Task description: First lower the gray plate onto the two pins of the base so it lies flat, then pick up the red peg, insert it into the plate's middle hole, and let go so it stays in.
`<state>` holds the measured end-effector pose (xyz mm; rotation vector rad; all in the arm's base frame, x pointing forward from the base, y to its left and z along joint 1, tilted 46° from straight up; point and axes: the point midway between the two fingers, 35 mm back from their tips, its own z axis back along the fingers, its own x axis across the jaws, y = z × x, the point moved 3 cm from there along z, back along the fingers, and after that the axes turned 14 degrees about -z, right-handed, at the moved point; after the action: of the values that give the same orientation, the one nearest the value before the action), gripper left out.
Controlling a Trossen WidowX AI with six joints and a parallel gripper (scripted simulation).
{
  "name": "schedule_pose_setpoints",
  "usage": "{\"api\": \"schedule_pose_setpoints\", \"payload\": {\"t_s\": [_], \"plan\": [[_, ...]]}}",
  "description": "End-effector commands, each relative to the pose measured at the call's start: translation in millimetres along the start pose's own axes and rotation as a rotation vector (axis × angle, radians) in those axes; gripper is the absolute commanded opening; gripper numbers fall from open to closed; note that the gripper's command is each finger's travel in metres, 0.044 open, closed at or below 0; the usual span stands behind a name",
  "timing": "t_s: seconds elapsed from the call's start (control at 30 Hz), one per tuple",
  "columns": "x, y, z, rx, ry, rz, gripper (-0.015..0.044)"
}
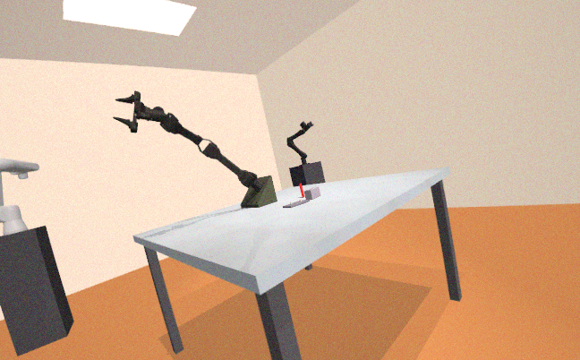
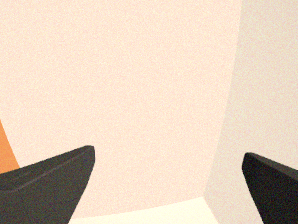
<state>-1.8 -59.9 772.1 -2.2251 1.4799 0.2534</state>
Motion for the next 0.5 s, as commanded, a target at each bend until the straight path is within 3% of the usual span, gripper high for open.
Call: {"api": "schedule_pose_setpoints", "payload": {"t_s": [0.0, 0.3, 0.47], "plan": [[0.0, 0.0, 0.0, 0.000, 0.000, 0.000, 0.0426], [67.5, -80.1, 12.5, -0.202, -0.194, -0.270, 0.0440], [103.4, -140.4, 39.0, -0.342, -0.333, -0.410, 0.0440]]}}
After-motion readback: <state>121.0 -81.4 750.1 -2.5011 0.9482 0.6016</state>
